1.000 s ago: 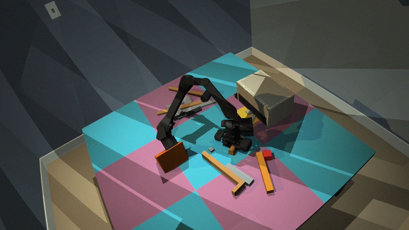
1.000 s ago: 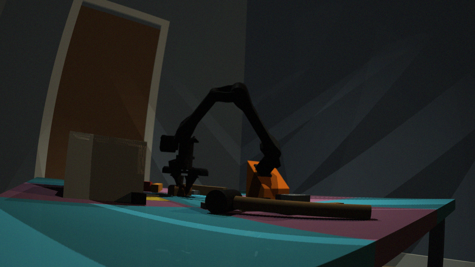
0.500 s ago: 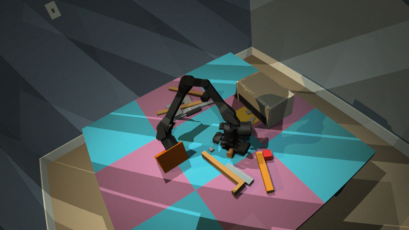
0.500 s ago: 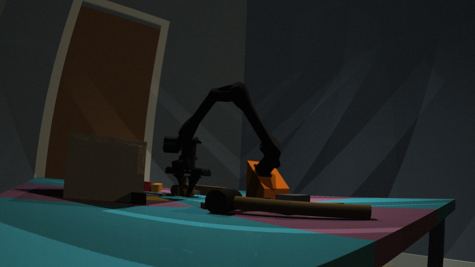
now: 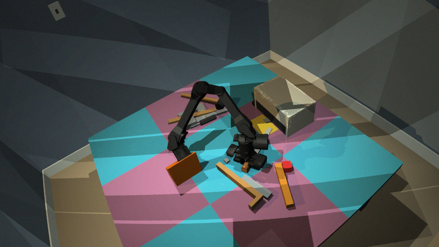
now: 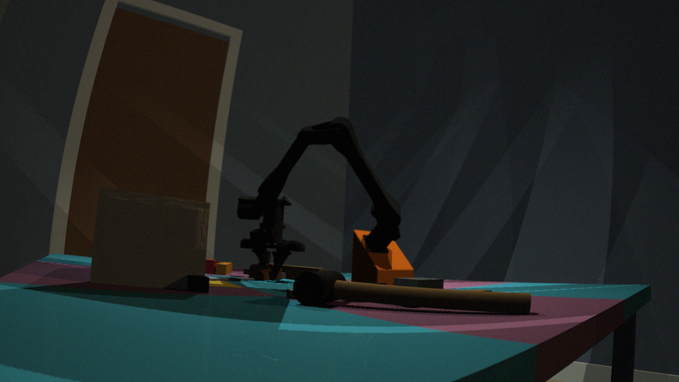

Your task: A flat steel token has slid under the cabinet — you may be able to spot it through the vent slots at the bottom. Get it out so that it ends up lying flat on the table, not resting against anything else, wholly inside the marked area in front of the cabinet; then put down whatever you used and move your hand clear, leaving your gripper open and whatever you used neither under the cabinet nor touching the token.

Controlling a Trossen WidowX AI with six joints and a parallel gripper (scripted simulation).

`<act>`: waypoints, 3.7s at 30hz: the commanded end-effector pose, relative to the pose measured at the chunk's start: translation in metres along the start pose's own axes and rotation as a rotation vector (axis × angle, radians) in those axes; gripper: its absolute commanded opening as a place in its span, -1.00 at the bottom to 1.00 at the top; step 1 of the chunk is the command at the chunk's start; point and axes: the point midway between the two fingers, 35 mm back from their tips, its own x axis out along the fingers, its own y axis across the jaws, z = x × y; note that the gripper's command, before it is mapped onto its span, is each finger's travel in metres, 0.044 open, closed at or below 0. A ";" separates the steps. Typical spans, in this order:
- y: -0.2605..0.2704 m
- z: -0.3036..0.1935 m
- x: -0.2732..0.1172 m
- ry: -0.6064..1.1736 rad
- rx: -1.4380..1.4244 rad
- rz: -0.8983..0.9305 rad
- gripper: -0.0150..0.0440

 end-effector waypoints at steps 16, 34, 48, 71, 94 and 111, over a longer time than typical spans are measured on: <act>-0.014 -0.011 -0.002 -0.003 -0.092 -0.003 -0.49; -0.031 -0.022 -0.003 -0.002 -0.146 -0.004 -0.49; -0.043 -0.030 -0.003 -0.001 -0.162 -0.006 -0.49; -0.063 -0.041 -0.004 -0.001 -0.171 -0.008 -0.49; -0.080 -0.053 -0.004 0.000 -0.175 -0.009 -0.49; -0.078 -0.033 -0.004 -0.001 -0.176 -0.009 -0.49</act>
